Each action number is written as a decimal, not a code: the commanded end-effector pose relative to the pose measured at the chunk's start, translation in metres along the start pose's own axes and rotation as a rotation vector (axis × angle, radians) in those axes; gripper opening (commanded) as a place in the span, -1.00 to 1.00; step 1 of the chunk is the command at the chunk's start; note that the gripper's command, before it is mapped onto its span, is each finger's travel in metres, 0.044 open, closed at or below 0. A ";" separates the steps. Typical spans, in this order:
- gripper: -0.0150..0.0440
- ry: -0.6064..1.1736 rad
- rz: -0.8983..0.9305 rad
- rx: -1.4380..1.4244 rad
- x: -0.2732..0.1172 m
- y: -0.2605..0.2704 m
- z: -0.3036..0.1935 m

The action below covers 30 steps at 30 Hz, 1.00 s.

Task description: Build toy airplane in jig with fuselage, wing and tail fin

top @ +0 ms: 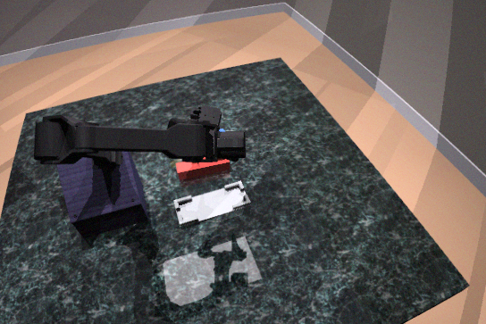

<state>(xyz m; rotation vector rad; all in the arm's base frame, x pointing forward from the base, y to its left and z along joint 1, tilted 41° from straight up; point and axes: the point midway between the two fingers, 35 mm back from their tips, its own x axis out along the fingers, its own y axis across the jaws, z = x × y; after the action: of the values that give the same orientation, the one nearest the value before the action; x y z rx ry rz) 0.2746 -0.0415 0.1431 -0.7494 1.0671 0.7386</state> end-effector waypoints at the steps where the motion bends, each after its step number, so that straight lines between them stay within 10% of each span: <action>1: 1.00 0.291 0.028 0.350 0.068 0.009 -0.014; 22: 1.00 0.677 -0.666 0.934 0.178 0.046 -0.035; 30: 1.00 0.676 -0.673 0.936 0.178 0.046 -0.035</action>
<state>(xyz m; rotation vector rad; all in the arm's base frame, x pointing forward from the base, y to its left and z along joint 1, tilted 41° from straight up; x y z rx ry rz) 0.2830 -0.0158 -0.0293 -0.4482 1.5055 -0.5219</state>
